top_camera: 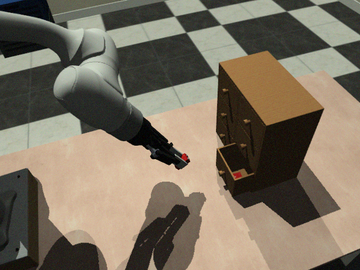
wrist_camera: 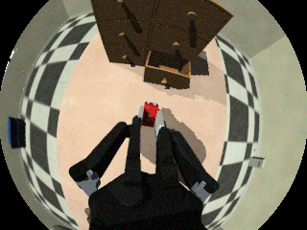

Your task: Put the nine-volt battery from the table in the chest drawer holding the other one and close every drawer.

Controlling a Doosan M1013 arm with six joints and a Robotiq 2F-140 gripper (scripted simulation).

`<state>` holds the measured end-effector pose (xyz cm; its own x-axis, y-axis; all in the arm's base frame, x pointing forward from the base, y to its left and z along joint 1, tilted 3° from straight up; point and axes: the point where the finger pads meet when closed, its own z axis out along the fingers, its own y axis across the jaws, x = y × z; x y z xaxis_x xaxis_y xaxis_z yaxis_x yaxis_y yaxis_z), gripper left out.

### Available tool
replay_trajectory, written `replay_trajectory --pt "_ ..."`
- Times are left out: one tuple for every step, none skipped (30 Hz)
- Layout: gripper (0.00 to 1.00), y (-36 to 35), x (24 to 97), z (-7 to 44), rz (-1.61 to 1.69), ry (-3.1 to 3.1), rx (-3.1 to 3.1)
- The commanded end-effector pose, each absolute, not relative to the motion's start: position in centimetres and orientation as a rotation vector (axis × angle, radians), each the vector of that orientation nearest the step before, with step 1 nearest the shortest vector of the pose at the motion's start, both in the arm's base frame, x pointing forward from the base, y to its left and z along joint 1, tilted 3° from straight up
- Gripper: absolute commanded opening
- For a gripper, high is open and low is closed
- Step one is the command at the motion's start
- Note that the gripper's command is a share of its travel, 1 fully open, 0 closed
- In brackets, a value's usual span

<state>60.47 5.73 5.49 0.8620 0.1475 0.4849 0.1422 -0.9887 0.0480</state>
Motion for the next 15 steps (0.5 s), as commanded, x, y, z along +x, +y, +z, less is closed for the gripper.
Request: replay_trajectory --pt "0.14 5.79 60.1 5.32 0.86 0.24 3.025" --pt "0.14 5.84 60.09 5.32 0.868 0.241 3.024" --pt "0.14 5.87 60.09 5.32 0.876 0.241 3.023" --pt "0.14 5.88 60.09 5.31 0.884 0.242 3.021" --pt "0.14 5.87 60.08 5.31 0.892 0.241 3.019" --pt "0.14 5.84 60.07 5.3 0.9 0.241 3.017" --pt "0.14 5.79 60.06 5.29 0.907 0.24 3.014" --pt "0.14 5.72 60.03 5.28 0.914 0.239 3.01" --pt "0.14 5.65 60.01 5.26 0.919 0.237 3.006" --pt "0.14 5.71 59.99 5.25 0.922 0.239 3.008" --pt "0.14 5.77 59.98 5.25 0.926 0.24 3.008" --pt "0.14 5.82 59.97 5.24 0.929 0.241 3.009" --pt "0.14 5.86 59.96 5.24 0.932 0.241 3.01" --pt "0.14 5.91 59.96 5.24 0.936 0.242 3.01" --pt "0.14 5.91 59.96 5.24 0.936 0.242 3.01"
